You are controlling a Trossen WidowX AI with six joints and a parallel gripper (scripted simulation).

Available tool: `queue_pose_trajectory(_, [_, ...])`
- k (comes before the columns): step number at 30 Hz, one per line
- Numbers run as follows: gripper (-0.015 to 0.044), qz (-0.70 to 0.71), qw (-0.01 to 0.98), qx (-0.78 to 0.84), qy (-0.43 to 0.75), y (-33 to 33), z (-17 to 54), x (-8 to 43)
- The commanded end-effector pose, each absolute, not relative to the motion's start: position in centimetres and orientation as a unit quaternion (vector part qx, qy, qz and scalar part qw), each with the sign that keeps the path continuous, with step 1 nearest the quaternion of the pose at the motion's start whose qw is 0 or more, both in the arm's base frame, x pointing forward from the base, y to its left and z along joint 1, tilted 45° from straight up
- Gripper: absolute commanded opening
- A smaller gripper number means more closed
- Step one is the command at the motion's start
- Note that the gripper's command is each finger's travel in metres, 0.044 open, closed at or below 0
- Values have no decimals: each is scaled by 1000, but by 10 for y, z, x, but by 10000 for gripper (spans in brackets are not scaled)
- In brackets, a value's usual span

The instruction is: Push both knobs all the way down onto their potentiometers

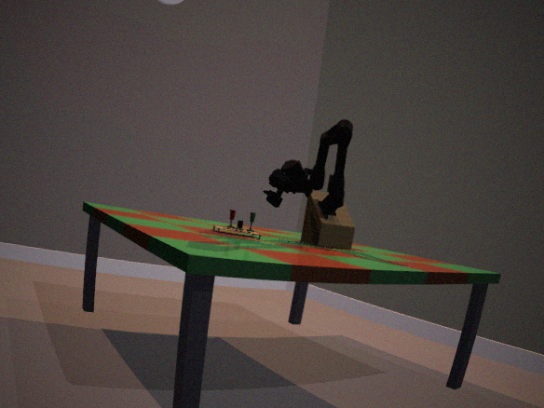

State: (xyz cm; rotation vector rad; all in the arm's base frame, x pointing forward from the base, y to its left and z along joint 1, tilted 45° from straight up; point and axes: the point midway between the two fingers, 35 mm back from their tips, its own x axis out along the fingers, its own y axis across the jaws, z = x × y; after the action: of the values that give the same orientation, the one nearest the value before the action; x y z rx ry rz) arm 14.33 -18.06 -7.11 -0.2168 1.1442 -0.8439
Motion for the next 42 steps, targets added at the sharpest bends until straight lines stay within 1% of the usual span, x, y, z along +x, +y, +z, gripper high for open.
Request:
queue_pose_trajectory(1, [374,-384,753,-99,525,-180,-72,144])
queue_pose_trajectory(15, [6,-183,778,-31,600,-156,-110,216])
queue_pose_trajectory(28, [0,7,763,71,642,-114,-97,270])
queue_pose_trajectory(35, [0,100,740,140,651,-87,-68,293])
queue_pose_trajectory(42, [0,181,707,216,649,-60,-24,313])
